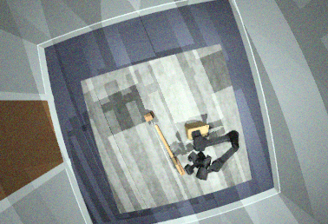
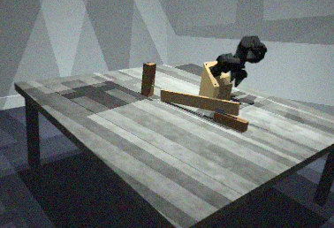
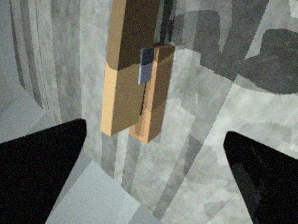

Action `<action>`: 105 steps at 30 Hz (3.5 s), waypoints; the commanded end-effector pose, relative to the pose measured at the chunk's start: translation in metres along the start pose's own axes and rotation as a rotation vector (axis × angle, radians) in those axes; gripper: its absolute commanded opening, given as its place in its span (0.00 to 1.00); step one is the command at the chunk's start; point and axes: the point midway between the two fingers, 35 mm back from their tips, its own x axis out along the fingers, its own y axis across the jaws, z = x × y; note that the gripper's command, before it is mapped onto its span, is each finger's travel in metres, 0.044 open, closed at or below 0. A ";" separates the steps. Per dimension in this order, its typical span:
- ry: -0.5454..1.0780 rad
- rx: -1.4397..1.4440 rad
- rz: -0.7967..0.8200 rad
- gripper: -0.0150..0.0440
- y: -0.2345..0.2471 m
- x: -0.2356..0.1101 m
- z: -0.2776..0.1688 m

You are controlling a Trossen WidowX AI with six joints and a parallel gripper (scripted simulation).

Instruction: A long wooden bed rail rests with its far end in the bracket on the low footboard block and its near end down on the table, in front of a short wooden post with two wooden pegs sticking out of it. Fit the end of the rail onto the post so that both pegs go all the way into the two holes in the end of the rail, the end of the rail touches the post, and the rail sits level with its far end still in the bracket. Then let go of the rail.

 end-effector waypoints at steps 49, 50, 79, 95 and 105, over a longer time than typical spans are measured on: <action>0.430 -2.352 -0.451 1.00 0.091 0.066 0.177; 0.453 -2.388 -0.447 1.00 0.090 0.067 0.181; 0.871 -2.963 -0.228 1.00 0.061 0.084 0.250; 0.871 -2.963 -0.231 1.00 0.051 0.099 0.254; 0.871 -2.963 -0.232 1.00 0.042 0.113 0.257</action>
